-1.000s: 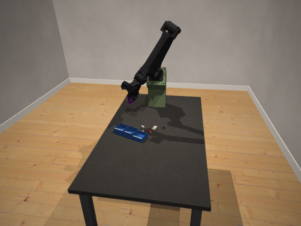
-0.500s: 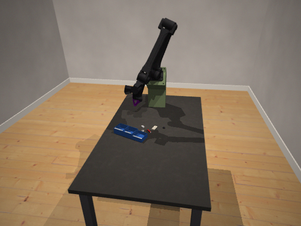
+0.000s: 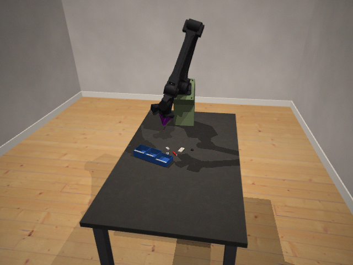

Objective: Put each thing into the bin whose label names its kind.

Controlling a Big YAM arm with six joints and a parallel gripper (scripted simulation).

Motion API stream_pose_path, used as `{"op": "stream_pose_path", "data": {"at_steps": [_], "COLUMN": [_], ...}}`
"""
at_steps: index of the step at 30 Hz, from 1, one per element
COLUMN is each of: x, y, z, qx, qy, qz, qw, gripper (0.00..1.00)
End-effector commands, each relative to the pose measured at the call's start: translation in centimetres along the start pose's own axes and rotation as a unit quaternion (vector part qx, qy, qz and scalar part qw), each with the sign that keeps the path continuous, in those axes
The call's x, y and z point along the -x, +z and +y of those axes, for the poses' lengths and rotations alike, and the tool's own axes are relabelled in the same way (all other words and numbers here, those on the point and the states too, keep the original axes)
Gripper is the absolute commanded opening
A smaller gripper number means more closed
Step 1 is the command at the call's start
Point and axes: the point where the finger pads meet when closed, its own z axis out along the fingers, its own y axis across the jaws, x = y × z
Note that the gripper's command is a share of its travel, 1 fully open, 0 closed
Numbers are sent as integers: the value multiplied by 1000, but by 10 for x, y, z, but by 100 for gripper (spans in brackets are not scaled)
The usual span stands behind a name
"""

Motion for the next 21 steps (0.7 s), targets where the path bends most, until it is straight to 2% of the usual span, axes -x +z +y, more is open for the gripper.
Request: {"op": "stream_pose_path", "data": {"at_steps": [1,4,5,6,7,8,10,11,13,14,16,18,19,21], "x": [7,0,-9,-6,-5,-6,-10,-11,-11,-18,-20,-23,-24,-28], "y": [-16,-22,-18,-16,-26,-29,-27,-33,-33,-32,-42,-38,-48,-49], "z": [28,37,30,22,43,48,44,54,54,53,66,57,72,74], "qx": [26,39,39,35,52,55,59,66,66,73,82,83,95,101], "qy": [-75,-122,-138,-154,-168,-180,-206,-219,-219,-255,-279,-307,-320,-344], "qz": [-3,3,10,8,6,7,10,8,8,13,12,14,13,14], "qw": [997,992,990,987,984,982,977,973,973,964,957,948,943,933], "gripper": [8,8,8,8,8,8,8,8,8,8,8,8,8,8]}}
